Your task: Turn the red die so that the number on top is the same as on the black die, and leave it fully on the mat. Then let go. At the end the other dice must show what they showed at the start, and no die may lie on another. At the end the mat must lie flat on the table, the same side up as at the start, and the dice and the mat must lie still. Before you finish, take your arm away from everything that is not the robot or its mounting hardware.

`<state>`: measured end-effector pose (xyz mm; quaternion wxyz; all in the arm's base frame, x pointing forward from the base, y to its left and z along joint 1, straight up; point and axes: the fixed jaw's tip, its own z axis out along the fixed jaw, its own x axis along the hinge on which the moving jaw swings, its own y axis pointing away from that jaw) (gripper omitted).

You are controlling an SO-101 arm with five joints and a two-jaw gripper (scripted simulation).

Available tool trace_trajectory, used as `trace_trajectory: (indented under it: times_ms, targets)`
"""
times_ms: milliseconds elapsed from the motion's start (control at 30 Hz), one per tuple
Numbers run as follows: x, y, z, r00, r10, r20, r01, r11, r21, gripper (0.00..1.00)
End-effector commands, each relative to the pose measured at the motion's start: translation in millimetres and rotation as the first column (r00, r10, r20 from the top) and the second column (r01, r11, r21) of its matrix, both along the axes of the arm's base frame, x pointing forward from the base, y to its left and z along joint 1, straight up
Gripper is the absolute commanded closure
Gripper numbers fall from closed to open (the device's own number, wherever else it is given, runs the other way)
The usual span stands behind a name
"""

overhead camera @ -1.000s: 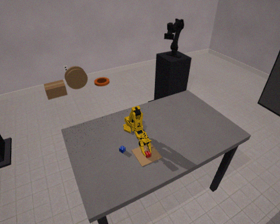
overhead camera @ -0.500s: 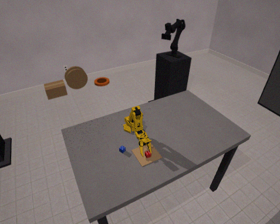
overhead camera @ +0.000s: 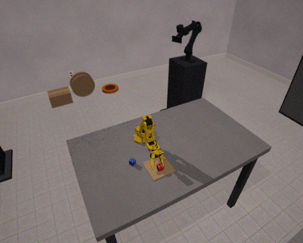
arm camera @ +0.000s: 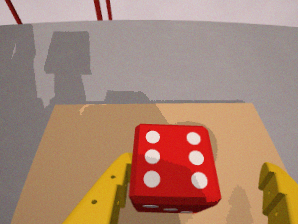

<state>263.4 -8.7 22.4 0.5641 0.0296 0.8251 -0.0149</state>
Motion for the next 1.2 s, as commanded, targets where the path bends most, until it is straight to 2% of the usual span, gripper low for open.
trace_trajectory:
  times_ms: [0, 133, 333, 400, 667, 833, 1167]
  targets:
    - [13.3, -2, 25.4, 0.993, -0.008, 0.115, 0.008, 1.000, 0.001, 0.64]
    - [14.5, -3, 32.6, 0.993, -0.008, 0.115, 0.008, 1.000, 0.001, 0.64]
    - [14.9, -3, 51.3, 0.993, -0.008, 0.115, 0.008, 1.000, 0.001, 0.64]
    - [14.9, -3, 51.3, 0.993, -0.008, 0.115, 0.008, 1.000, 0.001, 0.64]
    - [10.5, -2, 73.1, 0.993, -0.008, 0.115, 0.008, 1.000, 0.001, 0.64]
    - [9.0, -2, 77.3, 0.993, -0.008, 0.115, 0.008, 1.000, 0.001, 0.64]
    - [9.0, -2, 77.4, 0.993, -0.008, 0.115, 0.008, 1.000, 0.001, 0.64]
